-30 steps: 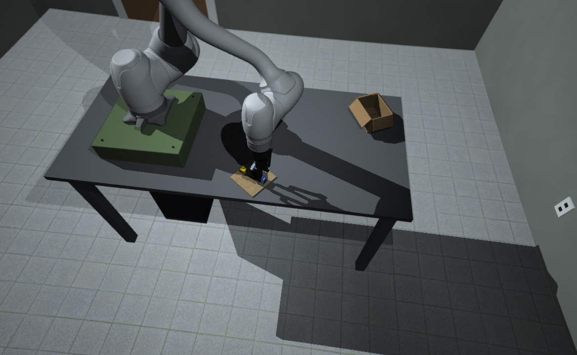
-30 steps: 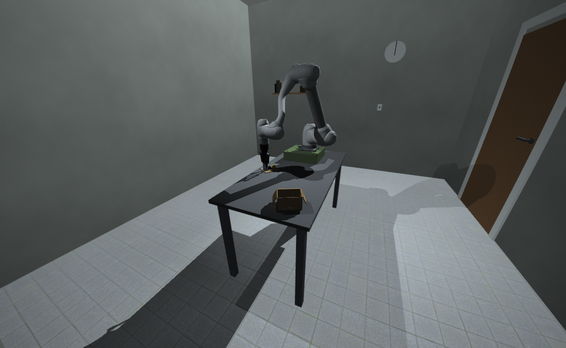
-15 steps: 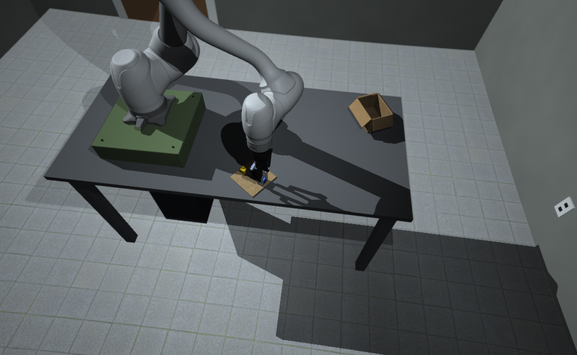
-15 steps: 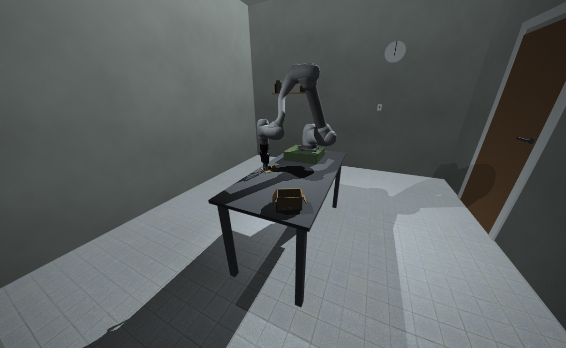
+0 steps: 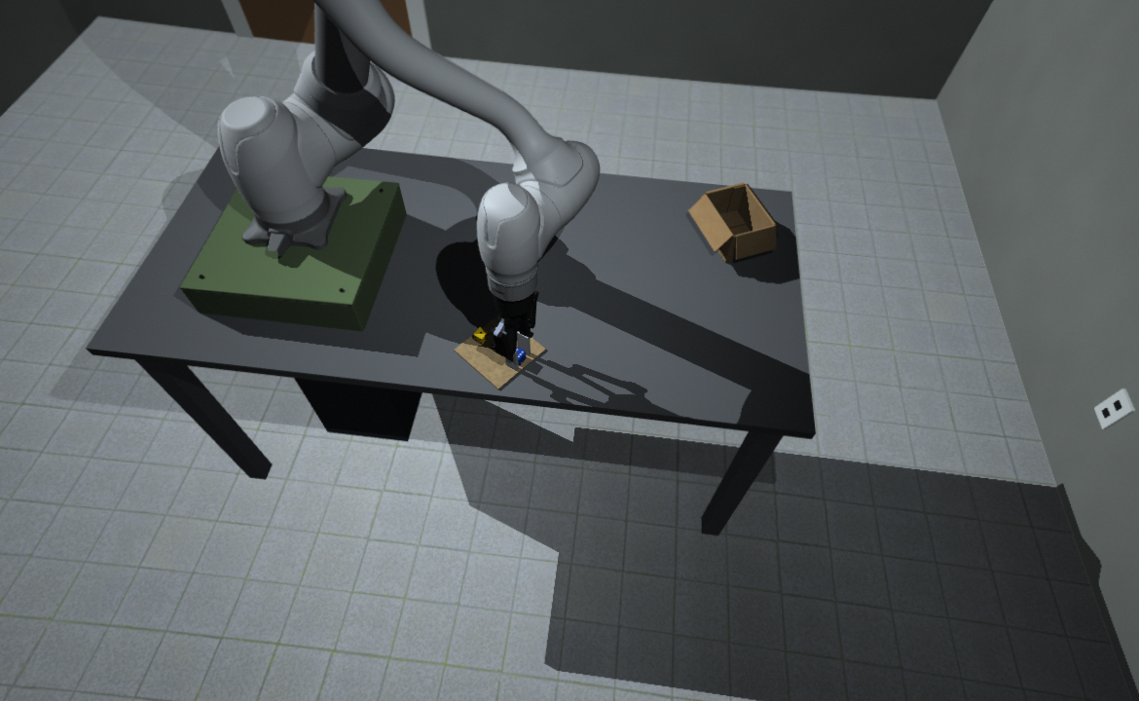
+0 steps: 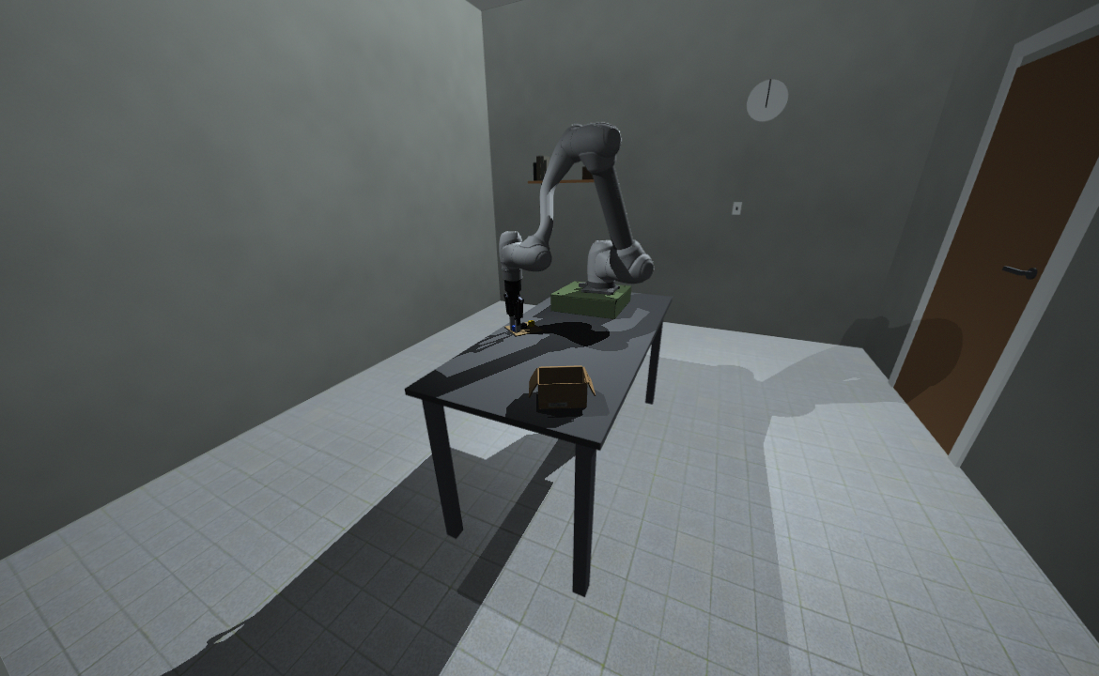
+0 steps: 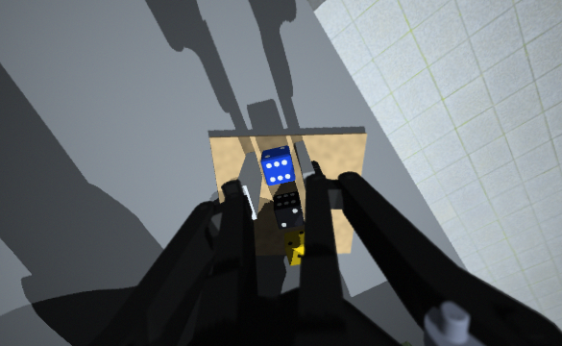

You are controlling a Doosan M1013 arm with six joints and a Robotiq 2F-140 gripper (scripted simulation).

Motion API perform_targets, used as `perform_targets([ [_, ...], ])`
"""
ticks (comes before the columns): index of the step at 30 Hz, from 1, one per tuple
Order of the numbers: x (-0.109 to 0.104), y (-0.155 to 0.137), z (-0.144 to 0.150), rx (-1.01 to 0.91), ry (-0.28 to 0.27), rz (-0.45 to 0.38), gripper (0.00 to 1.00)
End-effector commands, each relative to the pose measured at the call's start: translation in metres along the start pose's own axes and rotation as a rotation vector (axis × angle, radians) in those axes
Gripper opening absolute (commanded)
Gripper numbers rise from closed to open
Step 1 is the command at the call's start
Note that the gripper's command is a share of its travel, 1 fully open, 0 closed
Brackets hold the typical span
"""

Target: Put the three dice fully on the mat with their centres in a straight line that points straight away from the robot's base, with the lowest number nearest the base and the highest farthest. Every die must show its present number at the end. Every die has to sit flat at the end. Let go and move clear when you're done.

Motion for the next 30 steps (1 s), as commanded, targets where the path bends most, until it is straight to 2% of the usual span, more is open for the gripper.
perform_targets([
  [1, -0.001, 0.0, 0.0, 0.0, 0.0, 0.001, 0.32],
  [18, -0.008, 0.0, 0.0, 0.0, 0.0, 0.001, 0.32],
  [22, -0.023, 0.0, 0.0, 0.0, 0.0, 0.001, 0.32],
  [30, -0.065, 0.0, 0.0, 0.0, 0.0, 0.001, 0.32],
])
Point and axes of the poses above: the point where the finger pads meet when closed, its own x axis out along the fingers, its own z axis across the jaws, y = z × x, the point moved 3 cm from there along -x, back along the fingers, and after that the axes turned 15 degrees about -x, right-handed, at the moved point
